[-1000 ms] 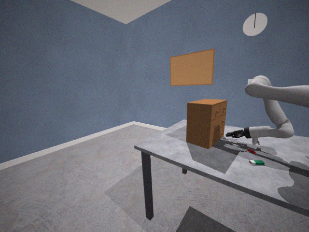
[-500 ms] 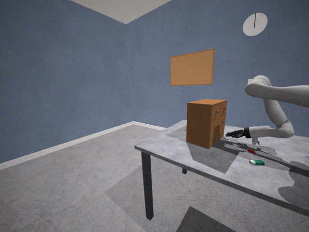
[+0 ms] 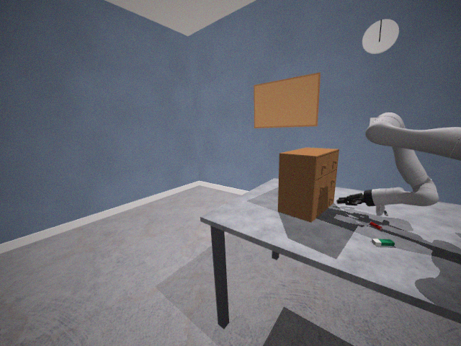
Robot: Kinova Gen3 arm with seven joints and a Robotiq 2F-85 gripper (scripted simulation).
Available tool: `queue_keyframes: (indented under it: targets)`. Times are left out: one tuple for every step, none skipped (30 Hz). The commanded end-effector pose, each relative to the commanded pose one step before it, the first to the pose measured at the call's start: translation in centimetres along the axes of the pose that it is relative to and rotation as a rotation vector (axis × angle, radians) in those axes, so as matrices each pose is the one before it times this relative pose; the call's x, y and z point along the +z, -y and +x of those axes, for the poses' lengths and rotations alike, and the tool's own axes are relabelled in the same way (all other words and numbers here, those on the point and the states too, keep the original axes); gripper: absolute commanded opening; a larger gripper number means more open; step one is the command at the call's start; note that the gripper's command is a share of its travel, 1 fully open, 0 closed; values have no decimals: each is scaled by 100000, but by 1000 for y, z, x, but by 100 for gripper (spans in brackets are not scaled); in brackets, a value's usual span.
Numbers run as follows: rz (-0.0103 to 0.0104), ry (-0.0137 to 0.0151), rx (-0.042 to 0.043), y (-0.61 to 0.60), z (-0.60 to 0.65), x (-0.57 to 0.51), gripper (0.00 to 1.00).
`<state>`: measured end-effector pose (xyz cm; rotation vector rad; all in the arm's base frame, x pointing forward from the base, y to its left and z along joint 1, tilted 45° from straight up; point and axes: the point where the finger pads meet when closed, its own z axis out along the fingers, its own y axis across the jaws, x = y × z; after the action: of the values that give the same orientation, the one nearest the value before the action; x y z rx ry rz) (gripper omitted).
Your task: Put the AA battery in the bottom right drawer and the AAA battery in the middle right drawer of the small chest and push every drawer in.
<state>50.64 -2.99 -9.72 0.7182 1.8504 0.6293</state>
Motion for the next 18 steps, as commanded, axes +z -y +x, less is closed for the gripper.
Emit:
queue_keyframes:
  targets:
    - [-13, 221, -72, 1, -149, 81, 33]
    - [0, 0, 0, 0, -21, 59, 33]
    - [0, 0, 0, 0, -27, 73, 33]
    - [0, 0, 0, 0, -32, 87, 33]
    - [0, 0, 0, 0, -37, 101, 33]
    - [-1, -1, -1, 0, -41, 115, 33]
    - [0, 0, 0, 0, -46, 127, 33]
    - [1, 1, 1, 0, -51, 138, 33]
    - [-1, -1, -1, 0, -53, 149, 33]
    - [0, 0, 0, 0, -57, 157, 33]
    - [0, 0, 0, 0, -60, 163, 33]
    - [0, 0, 0, 0, -61, 168, 33]
    - [1, 1, 1, 0, -63, 170, 33]
    - [-1, -1, -1, 0, -62, 171, 33]
    - [0, 0, 0, 0, 0, 0, 33]
    - [0, 0, 0, 0, 0, 0, 33]
    - [0, 0, 0, 0, -62, 169, 33]
    - [0, 0, 0, 0, -60, 166, 33]
